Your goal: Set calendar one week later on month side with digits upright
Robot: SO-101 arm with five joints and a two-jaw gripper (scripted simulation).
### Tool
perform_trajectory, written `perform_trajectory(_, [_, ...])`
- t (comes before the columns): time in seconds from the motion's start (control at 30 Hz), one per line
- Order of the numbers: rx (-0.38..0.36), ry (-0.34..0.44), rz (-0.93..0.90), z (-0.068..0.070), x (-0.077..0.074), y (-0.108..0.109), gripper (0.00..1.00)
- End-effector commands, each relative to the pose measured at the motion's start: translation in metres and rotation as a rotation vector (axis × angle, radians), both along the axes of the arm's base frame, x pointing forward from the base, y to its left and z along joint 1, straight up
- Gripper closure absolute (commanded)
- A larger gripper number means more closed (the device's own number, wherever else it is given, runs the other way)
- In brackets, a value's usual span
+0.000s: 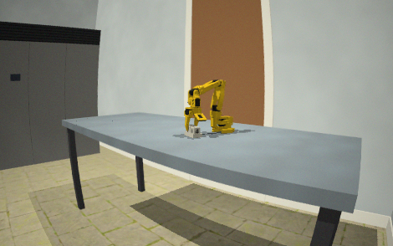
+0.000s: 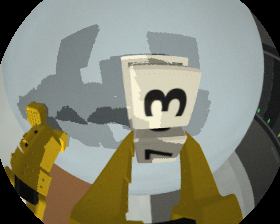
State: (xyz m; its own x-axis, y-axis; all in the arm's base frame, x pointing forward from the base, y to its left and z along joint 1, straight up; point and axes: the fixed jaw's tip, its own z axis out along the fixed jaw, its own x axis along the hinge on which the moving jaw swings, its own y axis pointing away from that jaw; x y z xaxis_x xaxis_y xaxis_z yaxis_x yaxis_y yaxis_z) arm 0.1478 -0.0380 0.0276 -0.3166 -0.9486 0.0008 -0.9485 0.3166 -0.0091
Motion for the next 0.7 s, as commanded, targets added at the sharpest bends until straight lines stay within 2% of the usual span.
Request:
perform_trajectory(0.0, [-0.004, -0.023, -0.013, 0.0001, 0.0030, -0.0015, 1.00])
perform_trajectory(0.3, [-0.004, -0.023, -0.013, -0.0004, 0.0030, -0.0015, 0.99])
perform_trajectory(0.57, [-0.004, -0.023, -0.013, -0.0004, 0.0030, -0.0015, 0.84])
perform_trajectory(0.67, [-0.004, -0.023, -0.013, -0.0004, 0.0030, -0.0015, 0.82])
